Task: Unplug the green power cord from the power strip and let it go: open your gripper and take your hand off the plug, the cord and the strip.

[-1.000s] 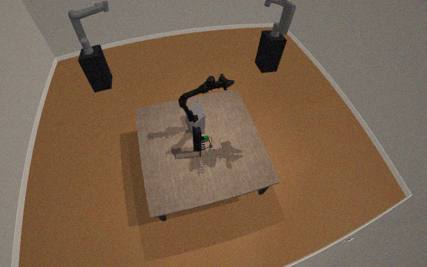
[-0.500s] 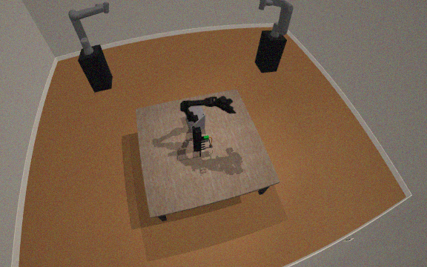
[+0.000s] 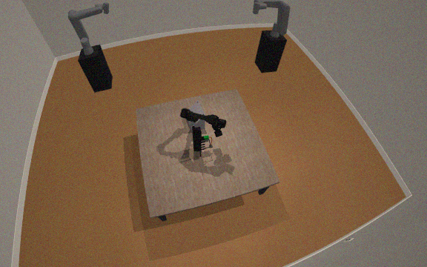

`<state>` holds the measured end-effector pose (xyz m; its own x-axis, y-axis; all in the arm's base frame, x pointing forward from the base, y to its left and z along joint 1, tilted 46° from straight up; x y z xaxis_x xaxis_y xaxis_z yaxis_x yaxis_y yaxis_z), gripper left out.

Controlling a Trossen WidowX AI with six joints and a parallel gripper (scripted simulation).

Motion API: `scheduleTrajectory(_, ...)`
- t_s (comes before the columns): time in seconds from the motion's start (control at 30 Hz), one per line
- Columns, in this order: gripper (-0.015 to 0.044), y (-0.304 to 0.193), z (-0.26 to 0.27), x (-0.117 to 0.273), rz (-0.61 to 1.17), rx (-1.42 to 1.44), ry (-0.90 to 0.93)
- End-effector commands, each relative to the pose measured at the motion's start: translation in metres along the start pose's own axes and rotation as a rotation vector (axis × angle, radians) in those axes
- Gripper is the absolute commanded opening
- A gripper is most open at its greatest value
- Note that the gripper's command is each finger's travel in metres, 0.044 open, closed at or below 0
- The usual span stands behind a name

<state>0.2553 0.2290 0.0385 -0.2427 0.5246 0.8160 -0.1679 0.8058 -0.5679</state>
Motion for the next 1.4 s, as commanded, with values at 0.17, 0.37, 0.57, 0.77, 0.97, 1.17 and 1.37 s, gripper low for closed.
scheduleTrajectory(0.17,0.0160,-0.049,0.013,-0.027,0.183,-0.058,0.139)
scheduleTrajectory(0.37,0.0160,-0.048,0.013,-0.027,0.183,-0.058,0.139)
scheduleTrajectory(0.57,0.0160,-0.056,0.014,-0.025,0.183,-0.058,0.140)
scheduleTrajectory(0.77,0.0160,-0.065,0.015,-0.023,0.183,-0.058,0.140)
scheduleTrajectory(0.97,0.0160,-0.074,0.016,-0.021,0.184,-0.057,0.140)
scheduleTrajectory(1.17,0.0160,-0.084,0.018,-0.020,0.185,-0.057,0.140)
scheduleTrajectory(1.37,0.0160,-0.087,0.019,-0.019,0.185,-0.057,0.140)
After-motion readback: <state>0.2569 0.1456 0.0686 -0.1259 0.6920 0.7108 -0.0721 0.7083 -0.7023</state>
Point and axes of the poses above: the point midway between the two fingers, 35 mm back from their tips, its own x axis back along the fingers, its own z axis across the jaws, y = z × x, the point moved 3 cm from there along x, back along the fingers, and after that the axes turned 6 degrees about x, right-handed, at the moved point
